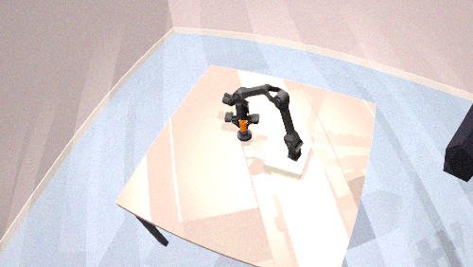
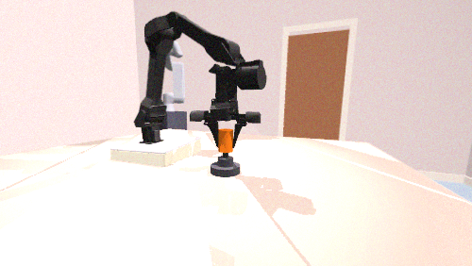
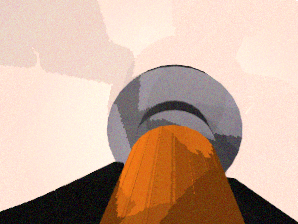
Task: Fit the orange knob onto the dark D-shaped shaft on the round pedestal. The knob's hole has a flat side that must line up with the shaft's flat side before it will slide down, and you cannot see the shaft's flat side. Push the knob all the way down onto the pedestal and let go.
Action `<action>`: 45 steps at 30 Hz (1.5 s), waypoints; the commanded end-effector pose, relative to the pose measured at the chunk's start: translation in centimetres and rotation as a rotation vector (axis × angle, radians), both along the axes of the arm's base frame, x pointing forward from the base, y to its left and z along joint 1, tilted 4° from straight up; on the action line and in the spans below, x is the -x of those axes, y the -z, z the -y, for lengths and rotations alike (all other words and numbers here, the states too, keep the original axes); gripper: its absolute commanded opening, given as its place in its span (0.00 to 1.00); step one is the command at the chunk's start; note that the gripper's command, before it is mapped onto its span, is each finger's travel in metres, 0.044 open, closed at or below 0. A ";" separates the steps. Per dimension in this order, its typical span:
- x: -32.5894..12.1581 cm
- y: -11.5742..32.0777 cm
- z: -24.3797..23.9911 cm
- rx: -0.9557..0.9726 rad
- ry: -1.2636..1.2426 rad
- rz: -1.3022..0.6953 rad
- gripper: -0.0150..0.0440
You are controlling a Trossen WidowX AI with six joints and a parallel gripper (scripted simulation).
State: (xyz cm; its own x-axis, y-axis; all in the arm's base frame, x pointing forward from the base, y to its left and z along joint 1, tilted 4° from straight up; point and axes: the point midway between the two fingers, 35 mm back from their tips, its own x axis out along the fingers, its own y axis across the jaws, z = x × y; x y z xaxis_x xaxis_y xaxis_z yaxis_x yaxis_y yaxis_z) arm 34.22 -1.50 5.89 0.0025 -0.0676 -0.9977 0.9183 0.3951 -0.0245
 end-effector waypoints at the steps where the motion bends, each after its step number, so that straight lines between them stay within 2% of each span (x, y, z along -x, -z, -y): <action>1: -0.1 -0.4 0.0 0.002 0.005 0.003 0.25; 9: -0.1 -0.3 0.0 0.001 0.214 0.017 0.25; 45: 0.0 -0.4 0.0 0.001 0.214 0.017 0.25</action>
